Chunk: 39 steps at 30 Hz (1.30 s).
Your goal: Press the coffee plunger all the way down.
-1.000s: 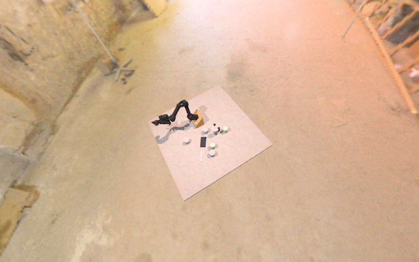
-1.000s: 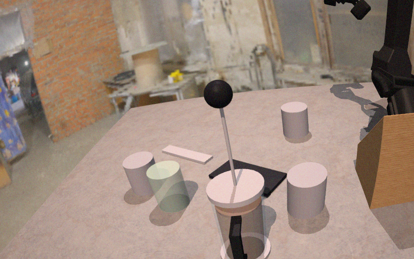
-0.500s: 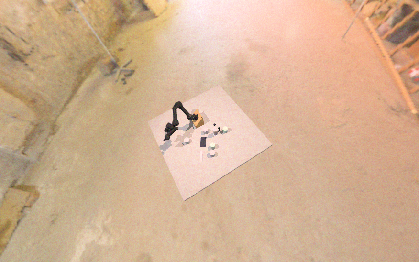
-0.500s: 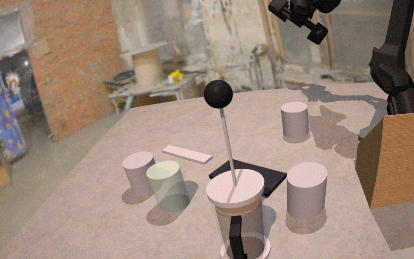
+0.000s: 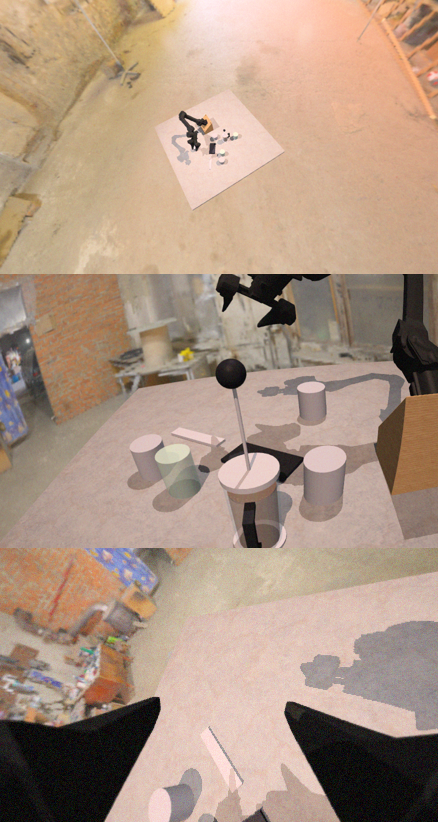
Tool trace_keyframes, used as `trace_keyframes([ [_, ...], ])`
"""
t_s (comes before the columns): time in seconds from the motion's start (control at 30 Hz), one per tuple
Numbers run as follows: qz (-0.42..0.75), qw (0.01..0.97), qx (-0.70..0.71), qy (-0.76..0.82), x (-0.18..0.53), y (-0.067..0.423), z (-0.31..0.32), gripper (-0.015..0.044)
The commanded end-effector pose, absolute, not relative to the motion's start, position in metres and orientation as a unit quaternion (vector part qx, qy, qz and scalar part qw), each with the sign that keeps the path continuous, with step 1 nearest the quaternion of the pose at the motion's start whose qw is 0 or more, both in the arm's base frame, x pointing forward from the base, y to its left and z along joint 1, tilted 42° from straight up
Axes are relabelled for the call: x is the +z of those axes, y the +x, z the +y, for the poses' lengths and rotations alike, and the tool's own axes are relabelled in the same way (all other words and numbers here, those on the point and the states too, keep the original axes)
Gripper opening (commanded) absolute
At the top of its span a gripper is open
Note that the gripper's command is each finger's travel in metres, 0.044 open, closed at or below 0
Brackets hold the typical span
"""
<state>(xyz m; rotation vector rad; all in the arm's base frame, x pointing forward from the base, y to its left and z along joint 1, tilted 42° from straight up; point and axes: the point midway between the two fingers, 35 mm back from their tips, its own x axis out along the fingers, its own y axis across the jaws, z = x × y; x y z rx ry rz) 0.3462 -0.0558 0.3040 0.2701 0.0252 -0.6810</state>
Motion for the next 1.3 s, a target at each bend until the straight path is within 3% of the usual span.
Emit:
trace_keyframes([
  [0.0, 0.086, 0.958, -0.265, 0.072, 0.270, 0.356, 0.003, 0.0440],
  [0.27, 0.200, 0.970, -0.106, -0.087, 0.204, 0.335, 0.124, 0.0440],
  [0.63, 0.263, 0.884, 0.126, -0.366, 0.113, 0.230, 0.255, 0.0440],
  [0.73, 0.261, 0.864, 0.152, -0.403, 0.104, 0.211, 0.265, 0.0440],
  [1.27, 0.261, 0.863, 0.153, -0.404, 0.057, 0.221, 0.227, 0.0440],
])
